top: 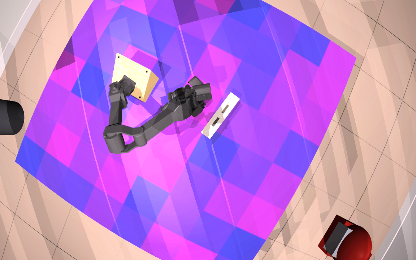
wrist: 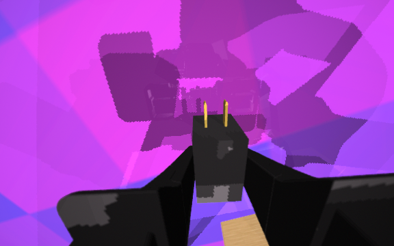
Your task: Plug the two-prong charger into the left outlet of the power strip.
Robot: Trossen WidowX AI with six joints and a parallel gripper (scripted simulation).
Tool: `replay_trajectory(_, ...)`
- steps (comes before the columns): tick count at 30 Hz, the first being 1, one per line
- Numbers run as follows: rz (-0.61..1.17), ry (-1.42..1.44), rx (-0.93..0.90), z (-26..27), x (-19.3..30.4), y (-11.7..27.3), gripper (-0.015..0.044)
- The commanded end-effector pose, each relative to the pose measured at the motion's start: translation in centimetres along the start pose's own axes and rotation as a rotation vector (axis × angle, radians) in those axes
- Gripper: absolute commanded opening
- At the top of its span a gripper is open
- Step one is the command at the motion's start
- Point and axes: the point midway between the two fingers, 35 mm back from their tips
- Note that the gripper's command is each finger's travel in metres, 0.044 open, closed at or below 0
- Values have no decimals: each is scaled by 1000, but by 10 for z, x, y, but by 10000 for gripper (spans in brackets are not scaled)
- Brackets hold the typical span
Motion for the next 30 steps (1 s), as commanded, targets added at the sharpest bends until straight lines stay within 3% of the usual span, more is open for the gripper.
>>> replay_trajectory(1, -2, -4, -10, 1, 2, 24, 0)
replay_trajectory(7, -3, -2, -8, 0, 2, 37, 0)
replay_trajectory(30, -5, 73, -5, 36, -3, 19, 0)
Point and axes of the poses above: the point midway between the two fingers, 35 mm back from their tips, its own y axis back along the fingers, its own z axis across the jaws, x = y × z, and after that the axes turned 15 degrees about -y, right-handed
